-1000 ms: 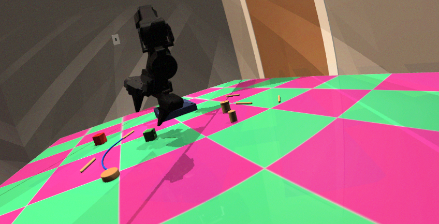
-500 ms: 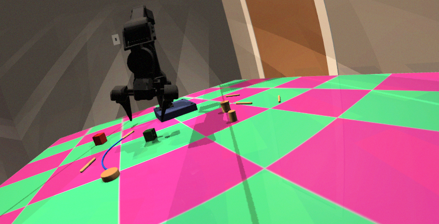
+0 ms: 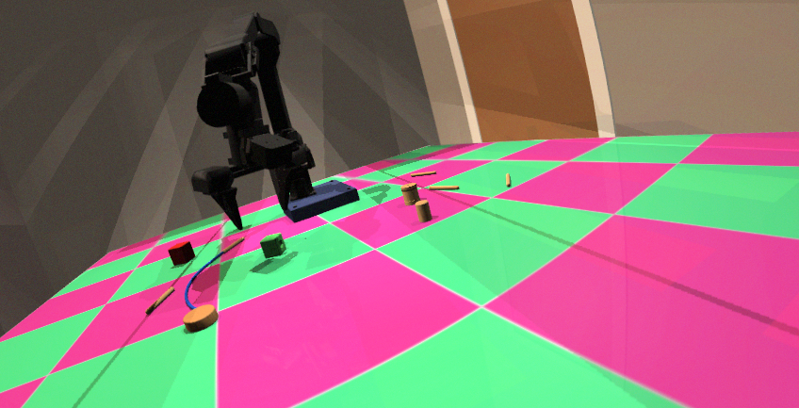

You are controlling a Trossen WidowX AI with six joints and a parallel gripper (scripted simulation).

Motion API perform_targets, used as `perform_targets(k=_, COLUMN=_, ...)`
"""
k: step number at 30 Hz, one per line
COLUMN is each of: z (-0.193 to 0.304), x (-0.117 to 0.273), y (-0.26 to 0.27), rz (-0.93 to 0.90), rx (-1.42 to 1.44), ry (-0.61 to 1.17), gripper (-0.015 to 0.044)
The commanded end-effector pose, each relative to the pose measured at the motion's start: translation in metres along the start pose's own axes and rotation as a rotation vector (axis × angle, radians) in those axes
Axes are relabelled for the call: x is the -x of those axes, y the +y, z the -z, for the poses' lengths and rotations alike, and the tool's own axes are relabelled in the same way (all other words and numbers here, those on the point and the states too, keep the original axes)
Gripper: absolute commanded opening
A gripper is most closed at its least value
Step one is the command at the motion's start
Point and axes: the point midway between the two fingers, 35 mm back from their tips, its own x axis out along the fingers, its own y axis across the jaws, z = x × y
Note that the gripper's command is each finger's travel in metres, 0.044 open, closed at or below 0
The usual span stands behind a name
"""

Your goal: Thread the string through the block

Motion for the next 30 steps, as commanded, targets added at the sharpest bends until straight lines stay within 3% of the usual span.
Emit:
perform_targets(k=1, z=0.0081, x=-0.0026, y=0.0016, rz=0.023, rx=0.641, ry=-0.144, gripper=0.044)
perform_targets(k=24, z=0.0077, x=-0.0011, y=-0.0002, rz=0.024, rx=0.641, ry=-0.144, gripper=0.044)
perform_targets(k=30, z=0.0078, x=-0.0012, y=0.0, rz=0.028, rx=0.633, ry=-0.142, gripper=0.0282)
